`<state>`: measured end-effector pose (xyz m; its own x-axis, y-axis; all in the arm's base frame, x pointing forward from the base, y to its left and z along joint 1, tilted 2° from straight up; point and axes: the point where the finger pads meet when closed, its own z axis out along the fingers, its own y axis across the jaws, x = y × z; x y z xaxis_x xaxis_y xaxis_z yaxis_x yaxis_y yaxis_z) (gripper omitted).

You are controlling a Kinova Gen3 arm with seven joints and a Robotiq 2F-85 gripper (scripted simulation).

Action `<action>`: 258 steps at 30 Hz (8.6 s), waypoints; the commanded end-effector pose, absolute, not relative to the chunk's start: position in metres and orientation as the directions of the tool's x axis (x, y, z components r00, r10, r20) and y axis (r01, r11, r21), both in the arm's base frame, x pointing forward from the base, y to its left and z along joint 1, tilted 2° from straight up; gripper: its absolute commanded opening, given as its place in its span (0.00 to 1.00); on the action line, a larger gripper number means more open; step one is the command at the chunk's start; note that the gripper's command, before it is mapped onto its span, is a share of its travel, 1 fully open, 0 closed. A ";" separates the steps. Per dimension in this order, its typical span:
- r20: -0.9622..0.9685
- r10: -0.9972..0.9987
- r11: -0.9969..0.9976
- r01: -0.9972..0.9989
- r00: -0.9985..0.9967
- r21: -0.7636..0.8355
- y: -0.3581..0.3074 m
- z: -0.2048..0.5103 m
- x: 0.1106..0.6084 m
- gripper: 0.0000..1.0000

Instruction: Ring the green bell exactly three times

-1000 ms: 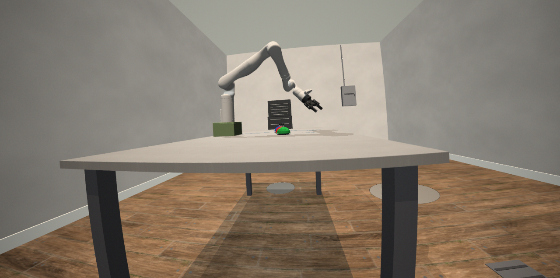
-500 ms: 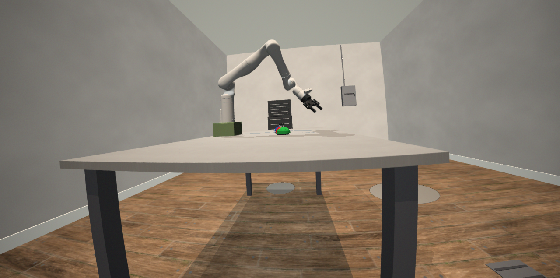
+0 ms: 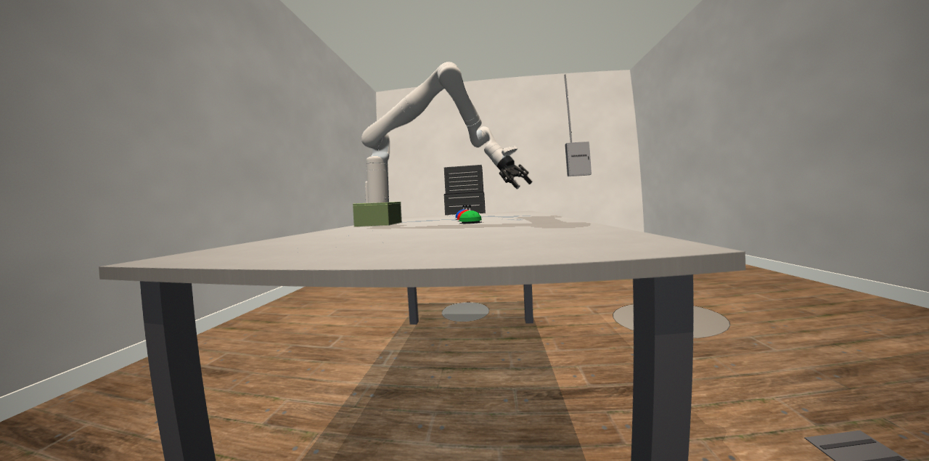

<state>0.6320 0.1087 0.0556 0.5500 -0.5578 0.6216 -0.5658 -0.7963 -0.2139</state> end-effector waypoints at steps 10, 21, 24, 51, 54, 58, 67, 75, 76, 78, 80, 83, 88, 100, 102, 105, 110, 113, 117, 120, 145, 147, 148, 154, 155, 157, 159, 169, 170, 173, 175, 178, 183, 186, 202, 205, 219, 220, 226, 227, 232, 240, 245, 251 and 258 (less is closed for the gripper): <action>0.595 -0.592 -0.769 -0.603 0.544 -0.212 0.091 0.055 0.626 1.00; 0.566 -0.621 -0.744 -0.636 0.542 -0.207 0.078 0.053 0.617 1.00; 0.566 -0.621 -0.744 -0.636 0.542 -0.207 0.078 0.053 0.617 1.00; 0.479 -0.701 -0.669 -0.720 0.528 -0.185 0.043 0.047 0.590 1.00; 0.451 -0.725 -0.644 -0.744 0.520 -0.177 0.033 0.046 0.581 1.00; 0.451 -0.725 -0.644 -0.744 0.520 -0.177 0.033 0.046 0.581 1.00; 0.423 -0.747 -0.621 -0.766 0.512 -0.169 0.024 0.045 0.572 1.00; 0.396 -0.768 -0.598 -0.786 0.504 -0.160 0.015 0.044 0.563 1.00; 0.396 -0.768 -0.598 -0.786 0.504 -0.160 0.015 0.044 0.563 1.00; 0.396 -0.768 -0.598 -0.786 0.504 -0.160 0.015 0.044 0.563 1.00; 0.370 -0.787 -0.576 -0.804 0.494 -0.151 0.007 0.044 0.554 1.00; 0.370 -0.787 -0.576 -0.804 0.494 -0.151 0.007 0.044 0.554 1.00; 0.344 -0.804 -0.555 -0.820 0.485 -0.141 -0.001 0.045 0.545 1.00; 0.319 -0.820 -0.535 -0.835 0.475 -0.132 -0.008 0.045 0.536 1.00; 0.319 -0.820 -0.535 -0.835 0.475 -0.132 -0.008 0.045 0.536 1.00; 0.319 -0.820 -0.535 -0.835 0.475 -0.132 -0.008 0.045 0.536 1.00; 0.295 -0.835 -0.516 -0.848 0.465 -0.123 -0.014 0.046 0.528 1.00; 0.295 -0.835 -0.516 -0.848 0.465 -0.123 -0.014 0.046 0.528 1.00; 0.272 -0.848 -0.498 -0.860 0.455 -0.115 -0.020 0.047 0.520 1.00; 0.272 -0.848 -0.498 -0.860 0.455 -0.115 -0.020 0.047 0.520 1.00; 0.209 -0.881 -0.450 -0.888 0.425 -0.090 -0.036 0.050 0.497 1.00; 0.209 -0.881 -0.450 -0.888 0.425 -0.090 -0.036 0.050 0.497 1.00; 0.191 -0.889 -0.437 -0.896 0.416 -0.082 -0.040 0.052 0.490 1.00; 0.191 -0.889 -0.437 -0.896 0.416 -0.082 -0.040 0.052 0.490 1.00; 0.191 -0.889 -0.437 -0.896 0.416 -0.082 -0.040 0.052 0.490 1.00; 0.173 -0.897 -0.424 -0.903 0.407 -0.075 -0.044 0.053 0.484 1.00; 0.173 -0.897 -0.424 -0.903 0.407 -0.075 -0.044 0.053 0.484 1.00; 0.156 -0.904 -0.412 -0.908 0.398 -0.069 -0.047 0.055 0.478 1.00; 0.156 -0.904 -0.412 -0.908 0.398 -0.069 -0.047 0.055 0.478 1.00; 0.141 -0.910 -0.402 -0.914 0.390 -0.062 -0.050 0.056 0.472 1.00; 0.141 -0.910 -0.402 -0.914 0.390 -0.062 -0.050 0.056 0.472 1.00; 0.141 -0.910 -0.402 -0.914 0.390 -0.062 -0.050 0.056 0.472 1.00; 0.127 -0.915 -0.392 -0.918 0.383 -0.057 -0.053 0.057 0.466 1.00; 0.127 -0.915 -0.392 -0.918 0.383 -0.057 -0.053 0.057 0.466 1.00; 0.091 -0.927 -0.368 -0.929 0.364 -0.042 -0.060 0.061 0.453 1.00; 0.091 -0.927 -0.368 -0.929 0.364 -0.042 -0.060 0.061 0.453 1.00; 0.073 -0.933 -0.357 -0.934 0.354 -0.034 -0.064 0.064 0.446 1.00; 0.073 -0.933 -0.357 -0.934 0.354 -0.034 -0.064 0.064 0.446 1.00; 0.065 -0.935 -0.352 -0.936 0.349 -0.031 -0.066 0.065 0.442 1.00; 0.065 -0.935 -0.352 -0.936 0.349 -0.031 -0.066 0.065 0.442 1.00; 0.058 -0.937 -0.347 -0.937 0.345 -0.028 -0.067 0.065 0.440 1.00; 0.047 -0.939 -0.341 -0.940 0.339 -0.024 -0.069 0.067 0.435 1.00; 0.047 -0.939 -0.341 -0.940 0.339 -0.024 -0.069 0.067 0.435 1.00; 0.039 -0.941 -0.336 -0.942 0.335 -0.021 -0.070 0.068 0.432 1.00; 0.035 -0.942 -0.333 -0.943 0.332 -0.019 -0.071 0.069 0.430 1.00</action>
<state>0.4304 -0.0697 0.0676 0.3351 -0.9416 0.0335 -0.9418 -0.3358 -0.0176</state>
